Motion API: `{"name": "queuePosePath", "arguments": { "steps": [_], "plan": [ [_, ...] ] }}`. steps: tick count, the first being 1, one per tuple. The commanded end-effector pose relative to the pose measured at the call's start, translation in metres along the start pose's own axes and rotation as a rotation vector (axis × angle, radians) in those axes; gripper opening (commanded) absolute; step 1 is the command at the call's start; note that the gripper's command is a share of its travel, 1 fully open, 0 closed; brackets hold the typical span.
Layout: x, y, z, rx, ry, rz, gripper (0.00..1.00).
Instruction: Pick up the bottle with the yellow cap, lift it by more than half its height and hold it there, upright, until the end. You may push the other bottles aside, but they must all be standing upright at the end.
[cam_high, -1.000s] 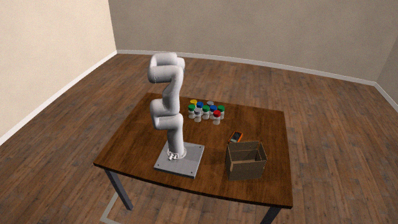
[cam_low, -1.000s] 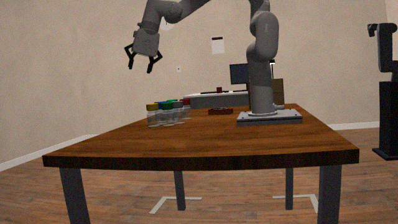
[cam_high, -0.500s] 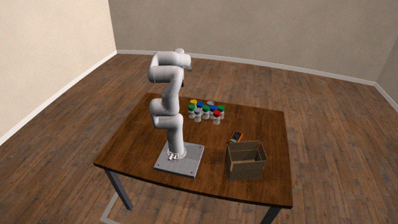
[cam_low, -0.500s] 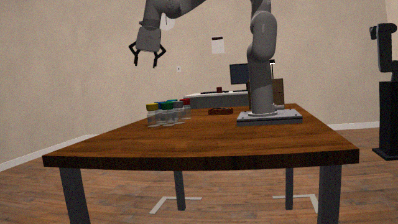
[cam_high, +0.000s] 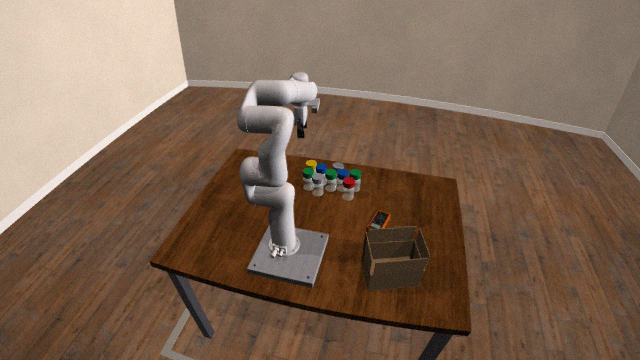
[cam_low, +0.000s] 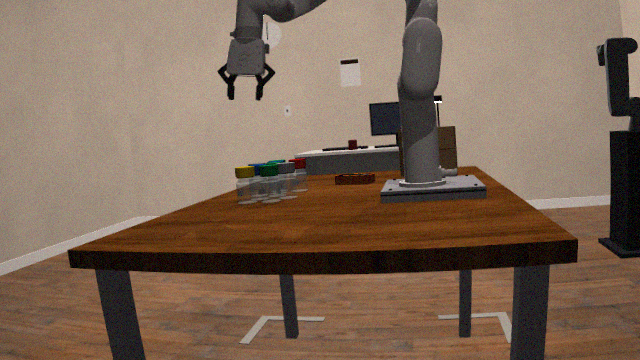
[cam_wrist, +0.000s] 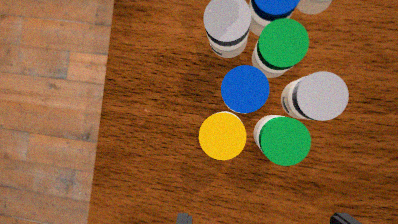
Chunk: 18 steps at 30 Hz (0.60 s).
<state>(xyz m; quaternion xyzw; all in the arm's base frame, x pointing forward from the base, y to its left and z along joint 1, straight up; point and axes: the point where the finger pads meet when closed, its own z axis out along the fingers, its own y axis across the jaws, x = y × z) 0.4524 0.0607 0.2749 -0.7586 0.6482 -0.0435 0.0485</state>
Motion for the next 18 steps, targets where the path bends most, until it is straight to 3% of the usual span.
{"name": "queuePosePath", "arguments": {
  "steps": [1, 7, 18],
  "plan": [
    [0.016, 0.005, -0.009, -0.022, 0.0, 0.072, 0.79],
    [0.039, 0.016, -0.022, -0.061, 0.006, 0.19, 0.79],
    [0.062, 0.03, -0.035, -0.101, 0.013, 0.31, 0.79]
  ]
}}
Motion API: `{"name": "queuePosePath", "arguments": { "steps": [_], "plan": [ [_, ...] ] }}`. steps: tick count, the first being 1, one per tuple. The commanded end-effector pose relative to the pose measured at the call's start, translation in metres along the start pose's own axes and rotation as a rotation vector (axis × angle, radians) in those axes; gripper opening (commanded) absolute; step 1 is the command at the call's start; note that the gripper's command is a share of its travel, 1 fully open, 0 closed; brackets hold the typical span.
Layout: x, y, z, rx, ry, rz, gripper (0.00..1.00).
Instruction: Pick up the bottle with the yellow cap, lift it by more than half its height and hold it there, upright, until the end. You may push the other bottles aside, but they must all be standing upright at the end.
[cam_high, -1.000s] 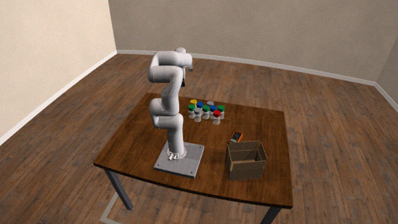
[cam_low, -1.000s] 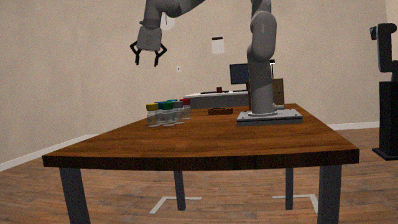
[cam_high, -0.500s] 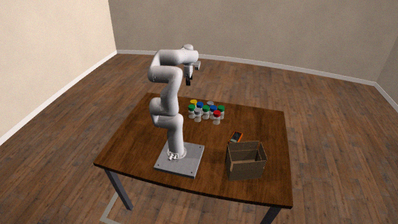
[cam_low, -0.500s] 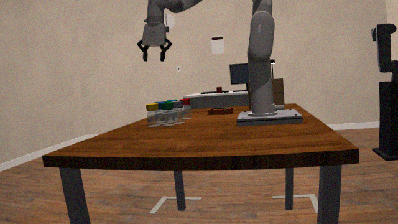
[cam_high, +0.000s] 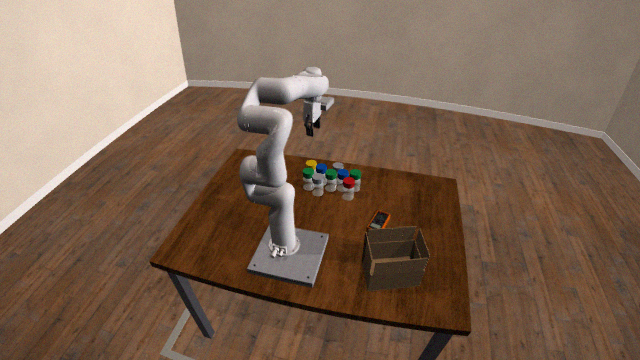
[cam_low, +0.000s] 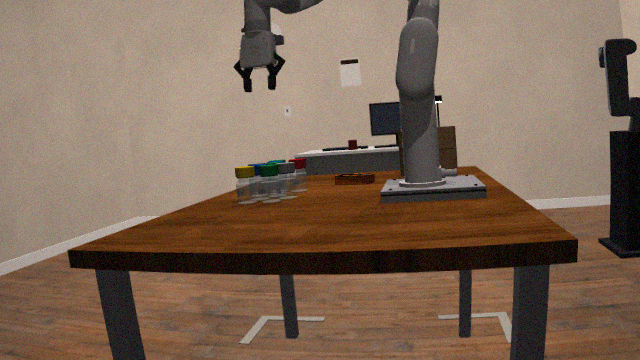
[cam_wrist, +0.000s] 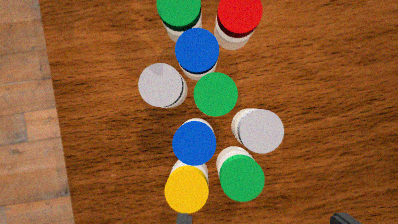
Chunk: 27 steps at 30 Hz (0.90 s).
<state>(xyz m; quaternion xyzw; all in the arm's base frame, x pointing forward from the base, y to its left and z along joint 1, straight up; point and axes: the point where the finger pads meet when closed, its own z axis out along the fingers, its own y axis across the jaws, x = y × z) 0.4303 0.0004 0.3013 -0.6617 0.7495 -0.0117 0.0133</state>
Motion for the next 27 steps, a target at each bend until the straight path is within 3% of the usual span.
{"name": "queuePosePath", "arguments": {
  "steps": [1, 27],
  "plan": [
    [0.0076, 0.0018, -0.0053, -0.009, -0.003, 0.035, 0.79],
    [0.0091, 0.0024, -0.0061, -0.011, 0.002, 0.043, 0.79]
  ]
}}
